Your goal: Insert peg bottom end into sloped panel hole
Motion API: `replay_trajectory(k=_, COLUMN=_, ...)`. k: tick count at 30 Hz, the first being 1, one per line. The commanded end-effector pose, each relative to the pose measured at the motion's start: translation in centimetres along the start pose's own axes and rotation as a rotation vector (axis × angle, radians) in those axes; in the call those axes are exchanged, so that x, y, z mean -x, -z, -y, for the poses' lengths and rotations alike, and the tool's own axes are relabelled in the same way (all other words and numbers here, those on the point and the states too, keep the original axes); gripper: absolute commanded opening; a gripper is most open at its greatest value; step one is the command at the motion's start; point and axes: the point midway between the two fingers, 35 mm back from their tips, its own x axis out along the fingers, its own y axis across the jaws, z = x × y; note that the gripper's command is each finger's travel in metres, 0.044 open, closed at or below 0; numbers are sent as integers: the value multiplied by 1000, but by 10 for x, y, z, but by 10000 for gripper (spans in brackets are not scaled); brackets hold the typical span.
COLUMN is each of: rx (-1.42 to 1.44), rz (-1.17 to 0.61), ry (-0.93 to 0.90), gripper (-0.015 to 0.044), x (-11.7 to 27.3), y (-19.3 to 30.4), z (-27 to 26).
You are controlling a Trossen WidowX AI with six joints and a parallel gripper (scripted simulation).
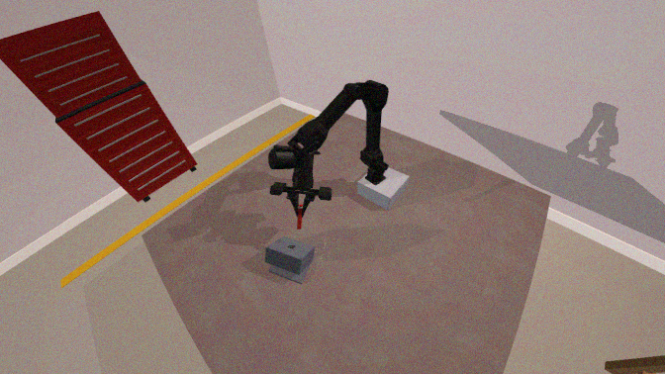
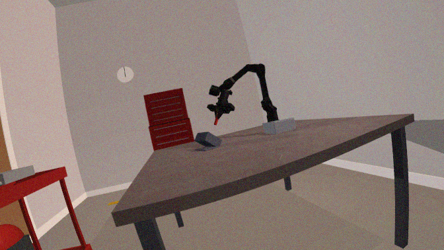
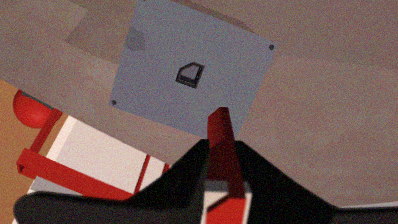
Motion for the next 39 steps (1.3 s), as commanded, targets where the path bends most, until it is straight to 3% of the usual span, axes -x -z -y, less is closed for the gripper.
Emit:
replay_trajectory(k=1, rx=-61, rz=-9, ry=-2, gripper=0, x=1, y=-4, z=0)
replay_trajectory(k=39, rx=-324, rz=-54, ry=-48, gripper=0, x=-45, y=-14, z=-17)
